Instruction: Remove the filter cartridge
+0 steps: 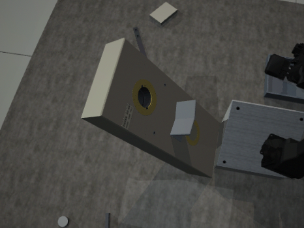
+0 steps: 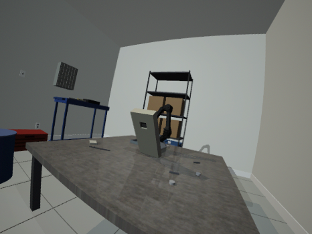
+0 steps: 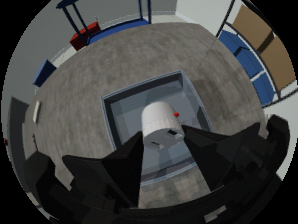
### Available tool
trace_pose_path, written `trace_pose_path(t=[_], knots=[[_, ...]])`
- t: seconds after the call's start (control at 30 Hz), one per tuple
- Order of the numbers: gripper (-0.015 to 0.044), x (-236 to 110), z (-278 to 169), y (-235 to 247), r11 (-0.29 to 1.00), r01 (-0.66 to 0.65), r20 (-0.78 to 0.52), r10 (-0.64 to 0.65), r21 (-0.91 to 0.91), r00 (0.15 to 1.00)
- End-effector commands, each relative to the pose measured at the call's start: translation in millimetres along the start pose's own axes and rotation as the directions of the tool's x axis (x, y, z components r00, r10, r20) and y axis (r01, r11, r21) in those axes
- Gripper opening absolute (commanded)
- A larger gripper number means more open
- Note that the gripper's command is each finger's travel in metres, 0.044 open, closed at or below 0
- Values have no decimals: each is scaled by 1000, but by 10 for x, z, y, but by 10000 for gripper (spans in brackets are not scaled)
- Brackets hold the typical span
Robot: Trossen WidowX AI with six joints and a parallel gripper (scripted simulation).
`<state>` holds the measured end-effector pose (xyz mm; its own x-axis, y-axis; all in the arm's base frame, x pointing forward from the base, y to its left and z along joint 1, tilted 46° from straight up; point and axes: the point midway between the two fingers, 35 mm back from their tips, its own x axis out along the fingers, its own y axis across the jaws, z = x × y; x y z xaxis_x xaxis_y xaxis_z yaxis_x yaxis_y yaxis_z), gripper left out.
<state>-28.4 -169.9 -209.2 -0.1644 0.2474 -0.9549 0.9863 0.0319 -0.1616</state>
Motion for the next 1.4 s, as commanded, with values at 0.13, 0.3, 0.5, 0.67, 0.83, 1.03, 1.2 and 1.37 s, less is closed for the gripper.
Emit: trace_pose_path(t=[0.13,0.3,0.5,0.67,0.83,1.03,1.2,1.37], knots=[[289,-9,13,0,1000,0,3,0,1,1000],[420,-9,13,0,1000,0,3,0,1,1000],[440,-30,30,0,1000,0,3,0,1,1000],[440,-587,336,9,1000,-1,0,1,0,1000],[440,-616,346,9,1000,-1,-1,1,-1,1000],[440,-506,314,1,1000,2,4,-2,-3,1000],[440,-506,314,1,1000,2,4,-2,-3,1000],[440,-506,314,1,1000,2,4,-2,-3,1000]])
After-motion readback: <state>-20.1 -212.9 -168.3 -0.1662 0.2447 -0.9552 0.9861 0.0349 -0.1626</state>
